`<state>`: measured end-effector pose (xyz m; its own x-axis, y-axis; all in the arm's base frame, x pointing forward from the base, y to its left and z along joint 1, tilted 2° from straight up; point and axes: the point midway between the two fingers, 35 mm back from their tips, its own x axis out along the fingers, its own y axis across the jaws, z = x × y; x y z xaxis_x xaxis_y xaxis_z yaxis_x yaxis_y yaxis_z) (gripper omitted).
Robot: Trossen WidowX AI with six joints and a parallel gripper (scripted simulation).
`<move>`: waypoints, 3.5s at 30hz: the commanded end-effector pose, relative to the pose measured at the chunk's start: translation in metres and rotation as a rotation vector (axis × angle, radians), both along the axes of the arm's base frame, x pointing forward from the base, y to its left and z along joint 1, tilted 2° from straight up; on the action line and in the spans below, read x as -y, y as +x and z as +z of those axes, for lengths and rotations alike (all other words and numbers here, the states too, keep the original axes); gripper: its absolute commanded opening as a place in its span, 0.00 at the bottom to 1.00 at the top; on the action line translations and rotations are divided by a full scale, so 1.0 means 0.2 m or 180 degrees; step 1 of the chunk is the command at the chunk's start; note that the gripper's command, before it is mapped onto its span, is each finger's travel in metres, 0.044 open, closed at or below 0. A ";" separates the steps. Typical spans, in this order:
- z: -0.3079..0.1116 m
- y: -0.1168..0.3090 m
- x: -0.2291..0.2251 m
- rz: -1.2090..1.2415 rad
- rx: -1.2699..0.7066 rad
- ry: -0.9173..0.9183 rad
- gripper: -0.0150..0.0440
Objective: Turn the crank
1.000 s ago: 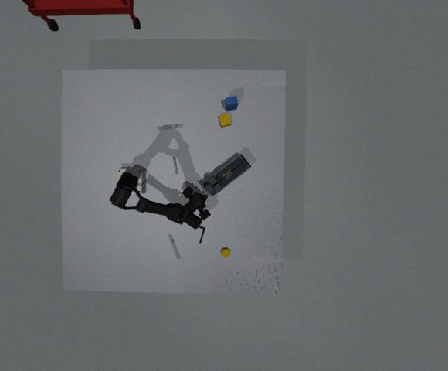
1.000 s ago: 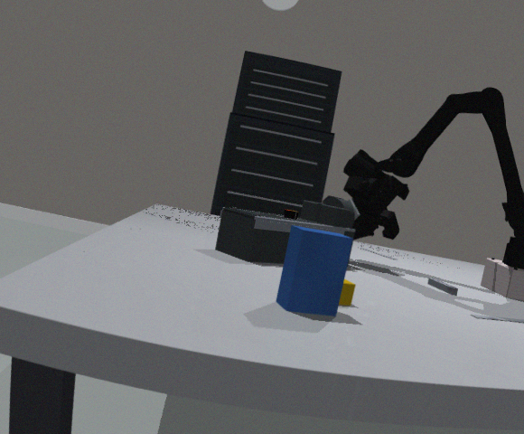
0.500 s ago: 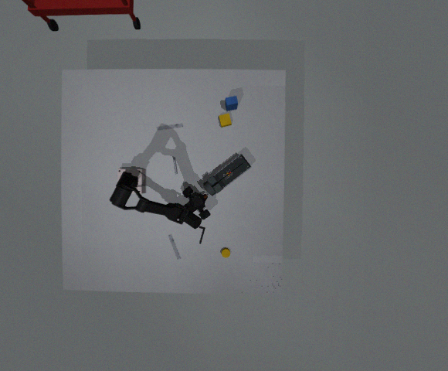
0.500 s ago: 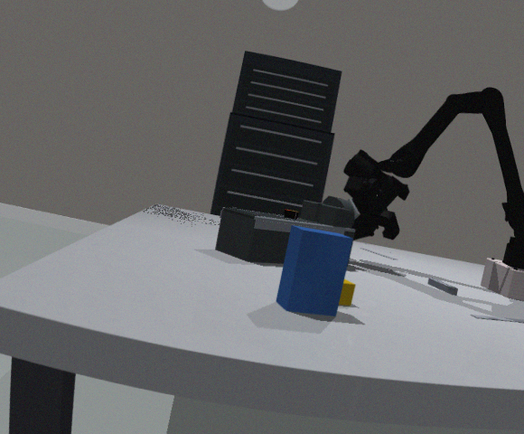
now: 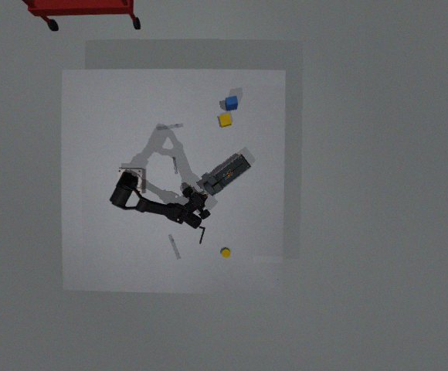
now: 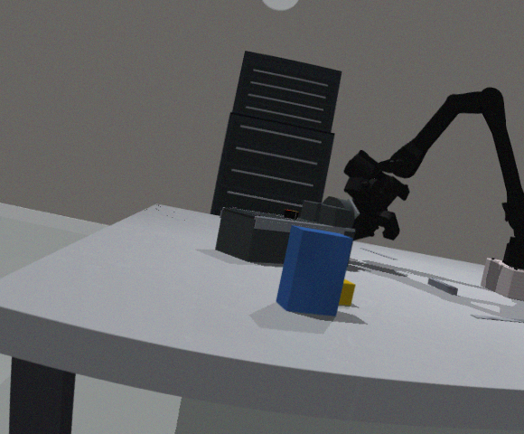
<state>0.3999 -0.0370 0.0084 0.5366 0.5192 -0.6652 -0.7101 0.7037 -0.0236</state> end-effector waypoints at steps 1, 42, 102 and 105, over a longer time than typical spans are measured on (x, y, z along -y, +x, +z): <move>-0.03 -0.02 -0.03 0.0021 -0.0076 0.0029 0.25; -0.04 -0.03 -0.04 0.0021 -0.0077 0.0030 0.25; -0.03 -0.02 -0.02 -0.0003 -0.0010 0.0007 0.74; -0.03 -0.02 -0.02 -0.0003 -0.0010 0.0007 0.88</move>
